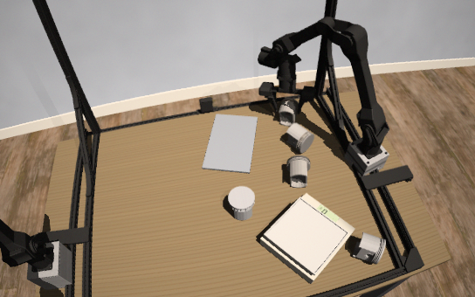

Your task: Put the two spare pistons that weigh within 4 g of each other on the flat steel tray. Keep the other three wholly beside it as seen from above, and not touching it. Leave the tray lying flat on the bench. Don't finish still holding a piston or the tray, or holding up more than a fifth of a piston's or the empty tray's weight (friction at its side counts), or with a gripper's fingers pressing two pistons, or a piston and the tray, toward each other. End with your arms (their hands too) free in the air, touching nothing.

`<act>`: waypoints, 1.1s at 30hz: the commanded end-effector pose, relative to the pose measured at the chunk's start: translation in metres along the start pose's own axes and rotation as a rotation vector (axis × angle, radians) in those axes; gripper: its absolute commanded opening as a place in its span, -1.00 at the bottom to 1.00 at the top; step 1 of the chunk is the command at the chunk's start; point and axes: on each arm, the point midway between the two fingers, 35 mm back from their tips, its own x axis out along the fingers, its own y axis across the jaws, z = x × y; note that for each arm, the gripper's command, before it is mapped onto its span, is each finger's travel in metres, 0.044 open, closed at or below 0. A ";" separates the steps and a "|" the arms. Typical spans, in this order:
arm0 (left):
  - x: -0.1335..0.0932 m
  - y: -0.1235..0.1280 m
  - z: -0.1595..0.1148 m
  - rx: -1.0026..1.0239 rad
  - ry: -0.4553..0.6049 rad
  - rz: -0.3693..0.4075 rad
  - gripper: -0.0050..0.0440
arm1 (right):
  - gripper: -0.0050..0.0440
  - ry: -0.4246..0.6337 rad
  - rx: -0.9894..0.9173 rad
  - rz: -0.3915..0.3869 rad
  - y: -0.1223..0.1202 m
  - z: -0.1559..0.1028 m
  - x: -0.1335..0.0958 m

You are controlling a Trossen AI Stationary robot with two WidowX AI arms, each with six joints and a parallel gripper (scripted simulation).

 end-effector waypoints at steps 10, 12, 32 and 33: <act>0.012 -0.004 -0.002 0.004 0.016 -0.020 -0.15 | 1.00 0.001 -0.002 0.002 0.000 0.000 0.000; 0.012 -0.004 -0.002 0.004 0.016 -0.020 -0.15 | 1.00 0.001 -0.002 0.002 0.000 0.000 0.000; 0.012 -0.004 -0.002 0.004 0.016 -0.020 -0.15 | 1.00 0.001 -0.002 0.002 0.000 0.000 0.000; 0.010 -0.004 -0.003 0.004 0.016 -0.020 -0.15 | 1.00 0.001 -0.002 0.002 0.000 0.000 0.000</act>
